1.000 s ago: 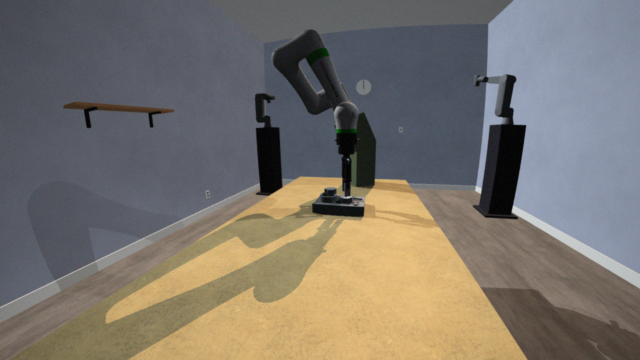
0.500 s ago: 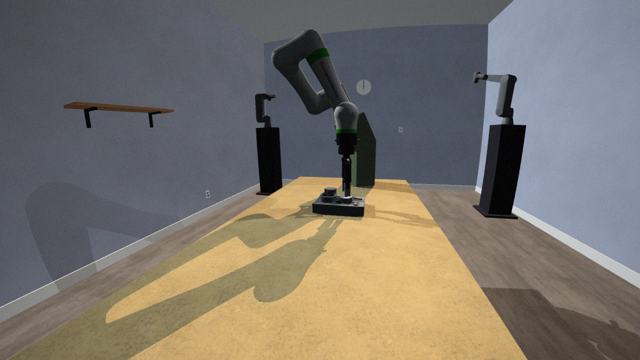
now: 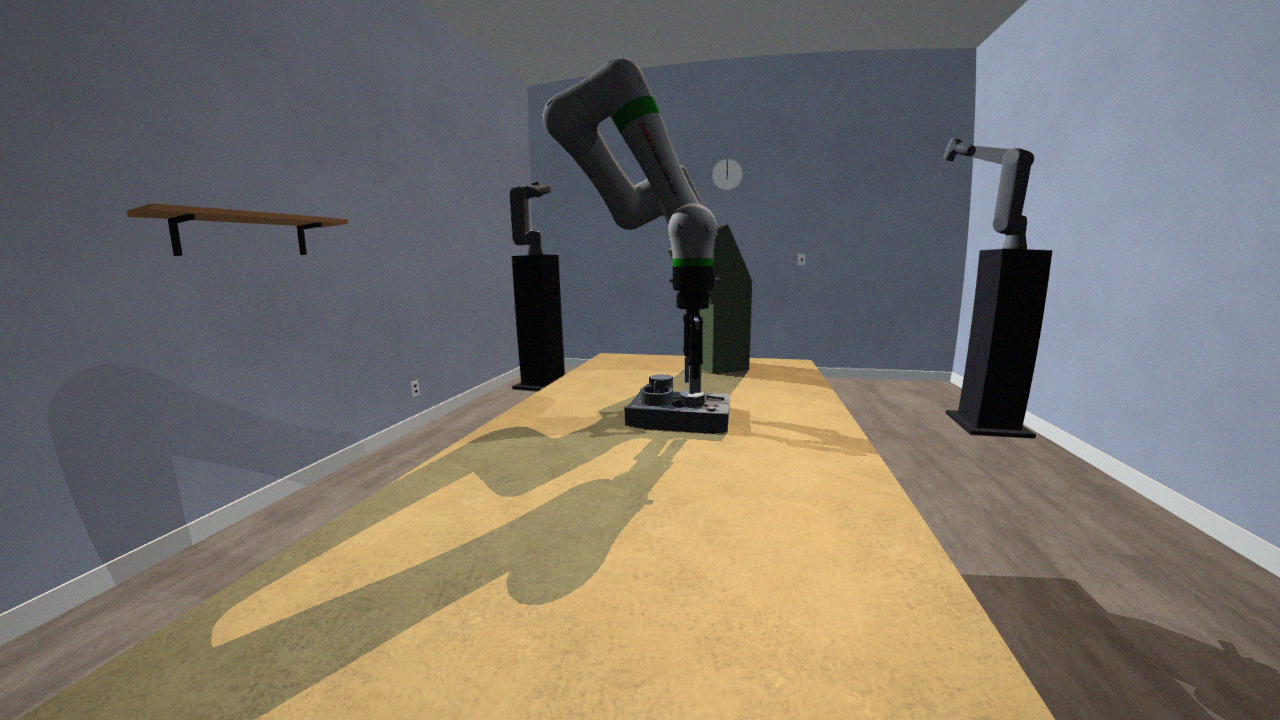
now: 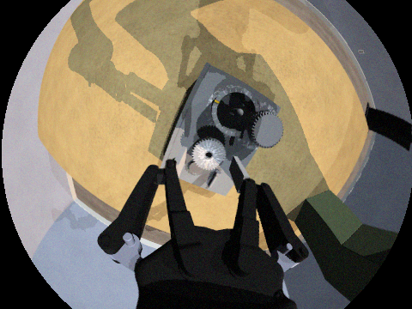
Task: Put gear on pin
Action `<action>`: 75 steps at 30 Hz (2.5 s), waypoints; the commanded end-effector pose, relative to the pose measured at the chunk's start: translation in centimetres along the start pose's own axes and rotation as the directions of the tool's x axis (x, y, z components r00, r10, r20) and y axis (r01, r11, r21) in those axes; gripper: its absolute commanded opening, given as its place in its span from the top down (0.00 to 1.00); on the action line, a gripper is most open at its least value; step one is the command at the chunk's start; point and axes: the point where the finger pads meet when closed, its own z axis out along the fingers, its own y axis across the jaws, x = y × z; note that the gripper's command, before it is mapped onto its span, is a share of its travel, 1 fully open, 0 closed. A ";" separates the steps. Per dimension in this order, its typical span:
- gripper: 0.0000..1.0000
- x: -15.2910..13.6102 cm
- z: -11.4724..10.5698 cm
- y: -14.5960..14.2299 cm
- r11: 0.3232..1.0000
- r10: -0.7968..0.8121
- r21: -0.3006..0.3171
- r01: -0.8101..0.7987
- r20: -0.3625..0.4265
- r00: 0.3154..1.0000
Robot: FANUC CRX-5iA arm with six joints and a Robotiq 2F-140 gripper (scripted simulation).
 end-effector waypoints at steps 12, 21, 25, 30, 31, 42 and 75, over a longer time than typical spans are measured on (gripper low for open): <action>0.47 0.0 0.0 0.0 1.000 0.000 0.000 0.000 0.000 1.000; 0.47 0.0 0.0 0.0 1.000 0.000 0.000 0.000 0.000 1.000; 0.47 0.0 0.0 0.0 1.000 0.000 0.000 0.000 0.000 1.000; 0.47 0.0 0.0 0.0 1.000 0.000 0.000 0.000 0.000 1.000; 0.47 0.0 0.0 0.0 1.000 0.000 0.000 0.000 0.000 1.000; 0.47 0.0 0.0 0.0 1.000 0.000 0.000 0.000 0.000 1.000; 0.47 0.0 1.5 0.0 1.000 0.000 0.000 0.000 0.000 1.000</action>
